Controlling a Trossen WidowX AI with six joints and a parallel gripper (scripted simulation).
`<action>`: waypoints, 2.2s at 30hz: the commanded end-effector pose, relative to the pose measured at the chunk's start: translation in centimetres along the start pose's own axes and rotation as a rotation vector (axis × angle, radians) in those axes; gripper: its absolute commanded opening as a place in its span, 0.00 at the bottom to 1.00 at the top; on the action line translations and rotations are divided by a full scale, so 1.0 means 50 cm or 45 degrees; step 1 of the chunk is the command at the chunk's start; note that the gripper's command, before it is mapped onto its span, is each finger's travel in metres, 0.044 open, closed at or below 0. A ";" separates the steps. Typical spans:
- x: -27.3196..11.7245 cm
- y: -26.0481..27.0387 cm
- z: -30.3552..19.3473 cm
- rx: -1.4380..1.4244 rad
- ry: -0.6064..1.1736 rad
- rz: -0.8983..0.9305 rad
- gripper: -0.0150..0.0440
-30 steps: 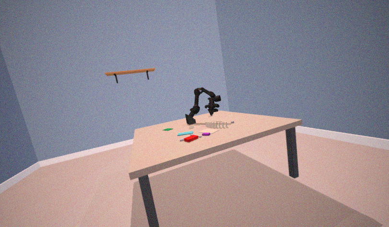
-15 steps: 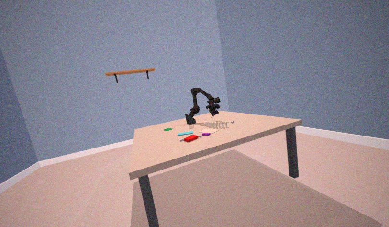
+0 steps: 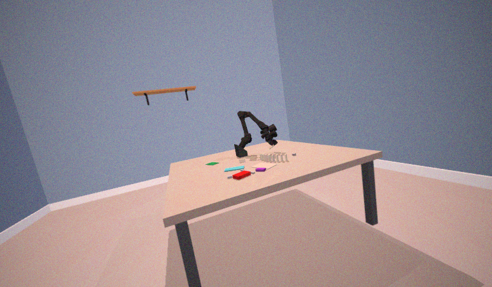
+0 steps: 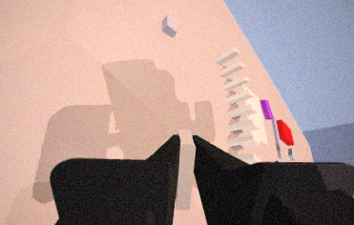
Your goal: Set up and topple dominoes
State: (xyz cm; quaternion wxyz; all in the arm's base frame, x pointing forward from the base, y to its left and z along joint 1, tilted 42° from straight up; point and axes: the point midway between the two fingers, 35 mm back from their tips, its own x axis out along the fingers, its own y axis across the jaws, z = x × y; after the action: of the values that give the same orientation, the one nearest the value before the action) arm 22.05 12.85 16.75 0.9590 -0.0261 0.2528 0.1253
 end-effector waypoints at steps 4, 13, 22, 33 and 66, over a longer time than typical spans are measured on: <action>-0.014 0.008 0.009 0.078 -0.159 -0.019 0.30; -0.040 0.017 0.016 0.221 -0.359 -0.019 0.30; -0.070 0.019 0.012 0.407 -0.522 0.006 0.30; -0.102 0.008 -0.008 0.678 -0.664 0.041 0.30; -0.120 -0.010 -0.039 0.944 -0.736 0.046 0.30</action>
State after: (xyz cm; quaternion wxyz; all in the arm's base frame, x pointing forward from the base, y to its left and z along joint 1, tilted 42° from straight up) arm 16.17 10.66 18.13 0.9321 0.3589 0.0037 0.0484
